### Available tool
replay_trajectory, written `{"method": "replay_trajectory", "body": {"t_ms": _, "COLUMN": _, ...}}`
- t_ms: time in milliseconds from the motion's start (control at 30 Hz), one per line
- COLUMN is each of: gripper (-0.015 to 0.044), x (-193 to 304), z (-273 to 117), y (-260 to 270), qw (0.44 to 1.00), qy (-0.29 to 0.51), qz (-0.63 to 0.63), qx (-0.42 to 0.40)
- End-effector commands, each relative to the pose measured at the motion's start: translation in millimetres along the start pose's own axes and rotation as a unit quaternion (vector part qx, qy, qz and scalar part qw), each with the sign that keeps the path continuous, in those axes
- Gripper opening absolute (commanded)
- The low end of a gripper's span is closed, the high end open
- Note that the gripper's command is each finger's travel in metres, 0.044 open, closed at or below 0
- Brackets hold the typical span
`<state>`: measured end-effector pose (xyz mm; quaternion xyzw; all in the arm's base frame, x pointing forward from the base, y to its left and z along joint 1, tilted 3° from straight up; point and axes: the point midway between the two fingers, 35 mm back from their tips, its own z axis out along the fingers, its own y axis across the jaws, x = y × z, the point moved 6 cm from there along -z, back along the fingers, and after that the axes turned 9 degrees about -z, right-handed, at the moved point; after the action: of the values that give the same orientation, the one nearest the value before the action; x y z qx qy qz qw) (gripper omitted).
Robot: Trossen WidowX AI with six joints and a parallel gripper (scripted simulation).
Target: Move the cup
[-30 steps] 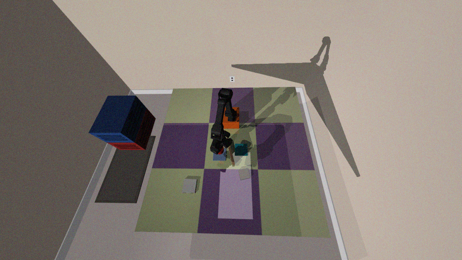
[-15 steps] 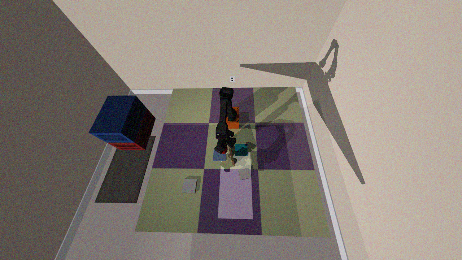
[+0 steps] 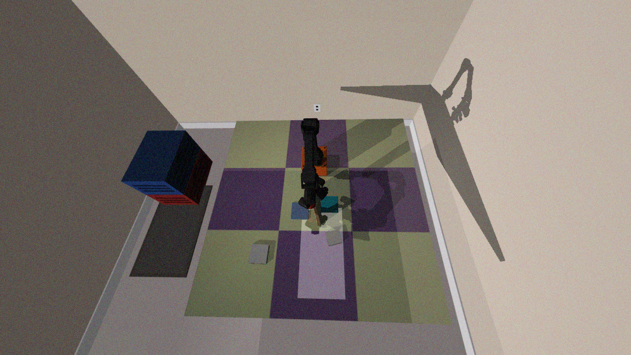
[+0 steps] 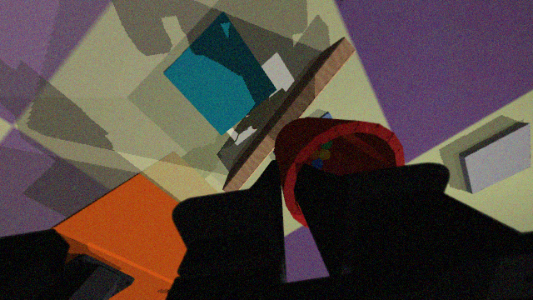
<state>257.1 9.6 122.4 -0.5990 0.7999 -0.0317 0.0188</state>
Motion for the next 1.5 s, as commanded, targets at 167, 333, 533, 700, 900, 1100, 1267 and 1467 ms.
{"method": "replay_trajectory", "body": {"t_ms": 167, "gripper": 0.0000, "x": -13, "z": 0, "y": 11, "qw": 1.000, "qy": 0.002, "qz": 0.001, "qx": -0.003}}
{"method": "replay_trajectory", "body": {"t_ms": 333, "gripper": 0.0000, "x": -21, "z": 0, "y": 16, "qw": 1.000, "qy": 0.002, "qz": 0.001, "qx": -0.003}}
{"method": "replay_trajectory", "body": {"t_ms": 533, "gripper": 0.0000, "x": -30, "z": 0, "y": 22, "qw": 1.000, "qy": 0.002, "qz": 0.001, "qx": -0.003}}
{"method": "replay_trajectory", "body": {"t_ms": 700, "gripper": 0.0000, "x": -38, "z": 0, "y": 27, "qw": 1.000, "qy": 0.002, "qz": 0.001, "qx": -0.003}}
{"method": "replay_trajectory", "body": {"t_ms": 900, "gripper": 0.0000, "x": -46, "z": -1, "y": 34, "qw": 1.000, "qy": 0.001, "qz": 0.001, "qx": -0.004}}
{"method": "replay_trajectory", "body": {"t_ms": 1100, "gripper": 0.0000, "x": -55, "z": -1, "y": 40, "qw": 1.000, "qy": 0.001, "qz": 0.001, "qx": -0.004}}
{"method": "replay_trajectory", "body": {"t_ms": 1267, "gripper": 0.0000, "x": -61, "z": -1, "y": 45, "qw": 1.000, "qy": 0.001, "qz": 0.001, "qx": -0.004}}
{"method": "replay_trajectory", "body": {"t_ms": 1467, "gripper": 0.0000, "x": -69, "z": -1, "y": 52, "qw": 1.000, "qy": 0.000, "qz": 0.001, "qx": -0.004}}
